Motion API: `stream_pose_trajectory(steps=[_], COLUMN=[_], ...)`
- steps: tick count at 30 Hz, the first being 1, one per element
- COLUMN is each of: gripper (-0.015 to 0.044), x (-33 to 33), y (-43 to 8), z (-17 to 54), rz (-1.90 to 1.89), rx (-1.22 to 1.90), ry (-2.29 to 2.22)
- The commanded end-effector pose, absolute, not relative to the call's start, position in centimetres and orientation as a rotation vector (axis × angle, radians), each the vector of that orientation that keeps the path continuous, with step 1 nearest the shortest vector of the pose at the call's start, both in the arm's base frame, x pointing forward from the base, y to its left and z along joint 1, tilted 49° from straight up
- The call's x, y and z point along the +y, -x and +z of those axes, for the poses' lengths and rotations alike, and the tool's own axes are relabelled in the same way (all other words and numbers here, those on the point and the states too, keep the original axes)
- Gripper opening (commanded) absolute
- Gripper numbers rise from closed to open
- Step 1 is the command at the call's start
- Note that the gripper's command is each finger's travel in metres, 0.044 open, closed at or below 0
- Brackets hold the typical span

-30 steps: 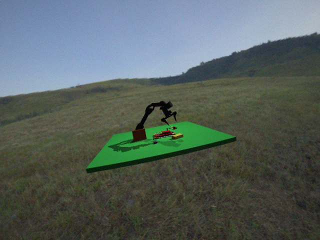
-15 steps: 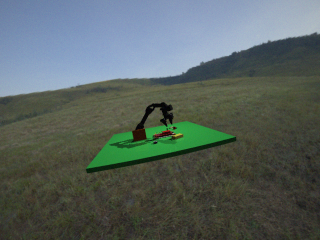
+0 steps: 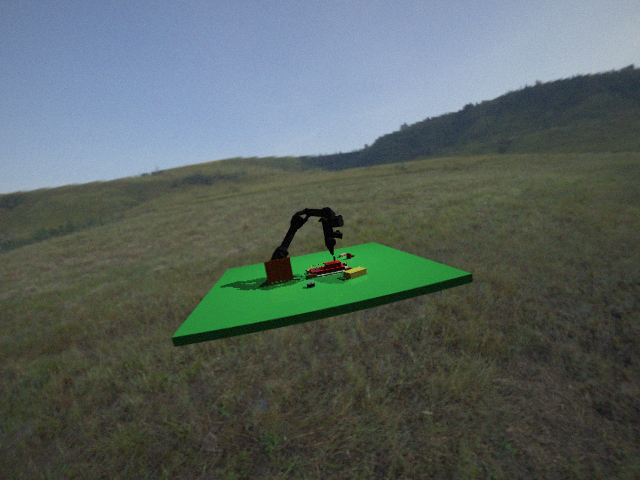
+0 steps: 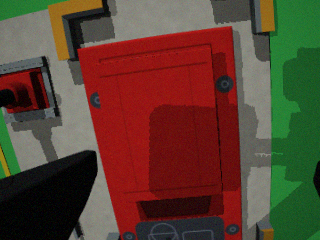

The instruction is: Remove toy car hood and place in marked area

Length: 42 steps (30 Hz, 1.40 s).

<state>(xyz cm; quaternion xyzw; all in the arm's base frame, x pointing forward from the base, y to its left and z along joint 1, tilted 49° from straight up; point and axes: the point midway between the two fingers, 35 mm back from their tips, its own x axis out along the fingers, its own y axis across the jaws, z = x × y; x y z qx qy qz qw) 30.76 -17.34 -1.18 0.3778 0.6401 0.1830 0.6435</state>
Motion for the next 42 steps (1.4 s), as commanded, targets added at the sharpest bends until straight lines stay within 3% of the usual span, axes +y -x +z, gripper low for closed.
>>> stream_pose_trajectory(steps=[1,42], gripper=[0.0440,0.0440], x=[-16.0,-14.1], y=[-30.5,-31.0], z=[0.2,-1.4], rz=[0.549,0.549], rx=[1.418,1.418], ry=[-0.754,-0.754])
